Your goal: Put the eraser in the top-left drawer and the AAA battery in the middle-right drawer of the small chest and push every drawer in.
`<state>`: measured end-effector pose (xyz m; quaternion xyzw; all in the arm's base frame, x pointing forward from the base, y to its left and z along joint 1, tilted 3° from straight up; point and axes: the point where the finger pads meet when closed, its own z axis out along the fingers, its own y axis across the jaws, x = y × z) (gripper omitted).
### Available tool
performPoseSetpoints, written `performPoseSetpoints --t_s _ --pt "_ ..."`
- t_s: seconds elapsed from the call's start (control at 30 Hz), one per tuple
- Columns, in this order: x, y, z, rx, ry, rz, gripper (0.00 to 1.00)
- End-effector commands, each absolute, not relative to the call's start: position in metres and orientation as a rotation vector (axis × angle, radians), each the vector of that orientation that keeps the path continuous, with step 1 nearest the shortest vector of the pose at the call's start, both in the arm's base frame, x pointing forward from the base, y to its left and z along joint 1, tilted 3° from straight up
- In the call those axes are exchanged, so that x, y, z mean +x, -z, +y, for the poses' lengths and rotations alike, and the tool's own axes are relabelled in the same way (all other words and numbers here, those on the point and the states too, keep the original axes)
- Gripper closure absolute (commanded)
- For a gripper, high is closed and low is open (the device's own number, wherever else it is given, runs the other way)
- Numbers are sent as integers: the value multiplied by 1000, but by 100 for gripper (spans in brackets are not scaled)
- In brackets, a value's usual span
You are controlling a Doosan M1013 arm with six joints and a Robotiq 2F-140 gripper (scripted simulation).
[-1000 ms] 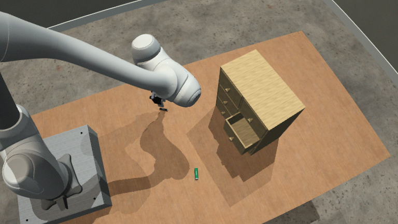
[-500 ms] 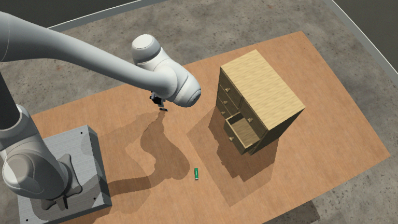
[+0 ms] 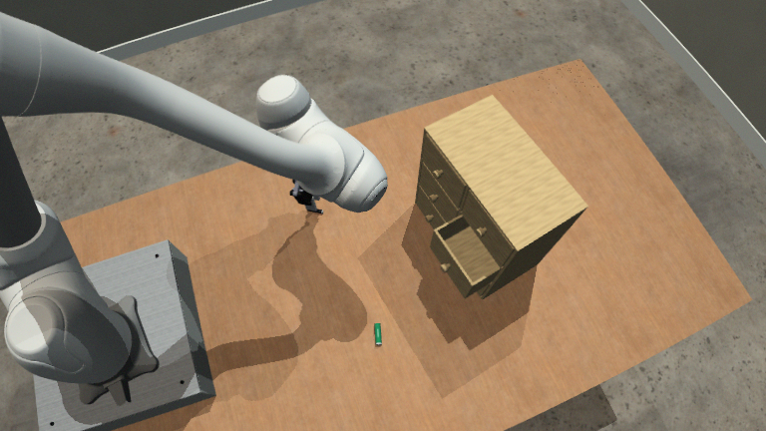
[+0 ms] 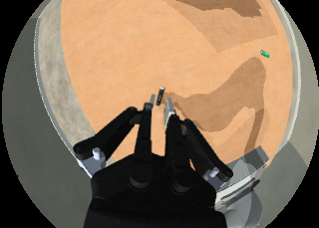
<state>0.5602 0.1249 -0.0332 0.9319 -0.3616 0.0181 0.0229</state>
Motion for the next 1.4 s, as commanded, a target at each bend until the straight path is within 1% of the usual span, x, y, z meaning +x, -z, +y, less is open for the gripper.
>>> performPoseSetpoints --t_s 0.0,0.47,1.37 --pt "560 40 125 2886 -56 -1120 85" --pt "561 60 123 2886 -56 -1120 85" --pt "561 60 123 2886 -56 -1120 85"
